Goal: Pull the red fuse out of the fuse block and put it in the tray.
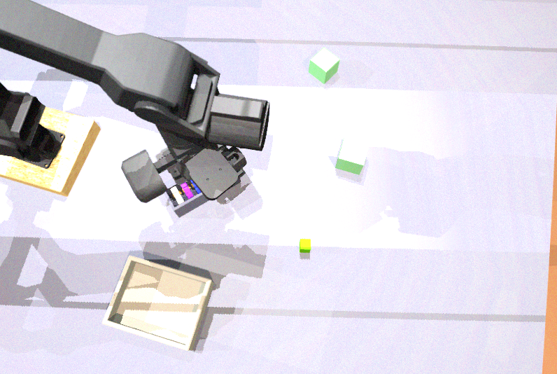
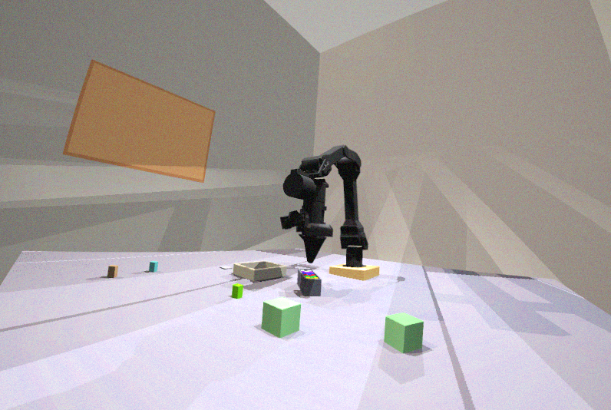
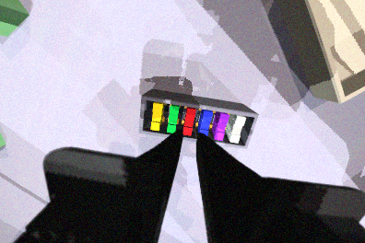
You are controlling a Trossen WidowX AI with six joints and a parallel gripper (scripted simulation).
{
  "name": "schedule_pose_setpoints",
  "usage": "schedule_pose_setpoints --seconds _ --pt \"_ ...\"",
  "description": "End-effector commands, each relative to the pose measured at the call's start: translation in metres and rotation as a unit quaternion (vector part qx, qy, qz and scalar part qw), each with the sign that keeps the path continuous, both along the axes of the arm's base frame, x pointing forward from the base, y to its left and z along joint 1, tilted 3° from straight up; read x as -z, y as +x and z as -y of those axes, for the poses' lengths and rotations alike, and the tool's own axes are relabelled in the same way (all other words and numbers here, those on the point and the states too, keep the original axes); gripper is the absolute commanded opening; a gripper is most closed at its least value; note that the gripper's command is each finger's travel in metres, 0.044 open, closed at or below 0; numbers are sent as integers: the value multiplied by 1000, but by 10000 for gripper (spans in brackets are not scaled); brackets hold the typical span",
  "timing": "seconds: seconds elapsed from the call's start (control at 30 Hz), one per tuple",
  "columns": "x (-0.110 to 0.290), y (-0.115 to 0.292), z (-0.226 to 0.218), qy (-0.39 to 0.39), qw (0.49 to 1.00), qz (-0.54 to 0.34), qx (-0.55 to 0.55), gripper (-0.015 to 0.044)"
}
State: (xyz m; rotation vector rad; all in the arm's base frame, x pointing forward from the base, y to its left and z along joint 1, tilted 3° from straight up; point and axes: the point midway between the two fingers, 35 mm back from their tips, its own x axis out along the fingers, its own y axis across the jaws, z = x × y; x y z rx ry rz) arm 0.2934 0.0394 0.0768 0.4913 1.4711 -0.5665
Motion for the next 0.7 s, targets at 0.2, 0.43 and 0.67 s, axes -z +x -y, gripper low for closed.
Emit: schedule_pose_setpoints --seconds 0.2,0.43,0.67 --pt "11 -1 0 1 1000 -2 -2 60" --pt "17 -1 1 1 1000 -2 -2 60" --pt "24 -1 1 1 1000 -2 -2 60"
